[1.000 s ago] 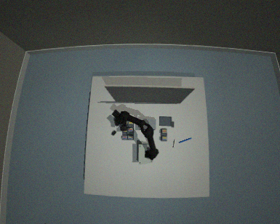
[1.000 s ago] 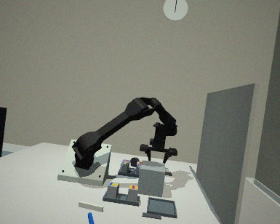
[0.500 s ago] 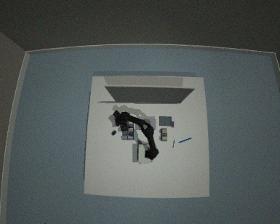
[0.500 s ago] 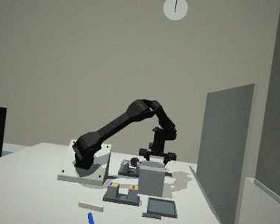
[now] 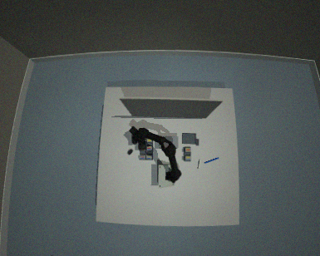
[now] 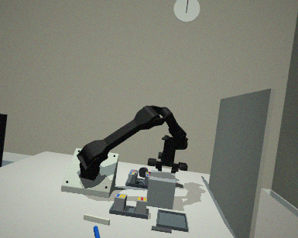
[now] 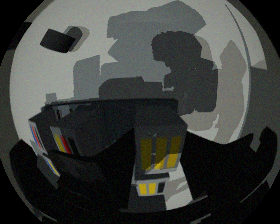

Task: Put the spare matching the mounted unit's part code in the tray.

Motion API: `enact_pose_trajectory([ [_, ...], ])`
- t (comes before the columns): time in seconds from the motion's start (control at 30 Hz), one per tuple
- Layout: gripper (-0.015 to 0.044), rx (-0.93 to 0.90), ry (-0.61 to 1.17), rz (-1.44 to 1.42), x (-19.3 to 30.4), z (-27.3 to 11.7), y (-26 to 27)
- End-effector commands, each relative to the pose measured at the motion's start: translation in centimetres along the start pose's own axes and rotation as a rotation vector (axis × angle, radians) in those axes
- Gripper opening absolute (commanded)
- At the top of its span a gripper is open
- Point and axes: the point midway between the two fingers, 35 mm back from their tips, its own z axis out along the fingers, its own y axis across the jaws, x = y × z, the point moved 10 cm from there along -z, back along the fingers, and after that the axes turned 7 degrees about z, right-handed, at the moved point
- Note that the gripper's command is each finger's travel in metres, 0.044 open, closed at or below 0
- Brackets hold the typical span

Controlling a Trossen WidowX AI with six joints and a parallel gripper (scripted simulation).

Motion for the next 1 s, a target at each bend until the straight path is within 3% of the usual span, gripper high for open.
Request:
enact_pose_trajectory([
  [0.0,0.0123,0.000,0.000,0.000,0.0,0.0,0.0],
  [0.13,0.0096,0.000,0.000,0.000,0.0,0.0,0.0],
  [0.27,0.0000,0.000,0.000,0.000,0.0,0.0,0.0],
  [0.57,0.0000,0.000,0.000,0.000,0.0,-0.4,0.0],
  [0.97,0.0000,0.003,0.000,-0.005,-0.1,-7.5,0.0],
])
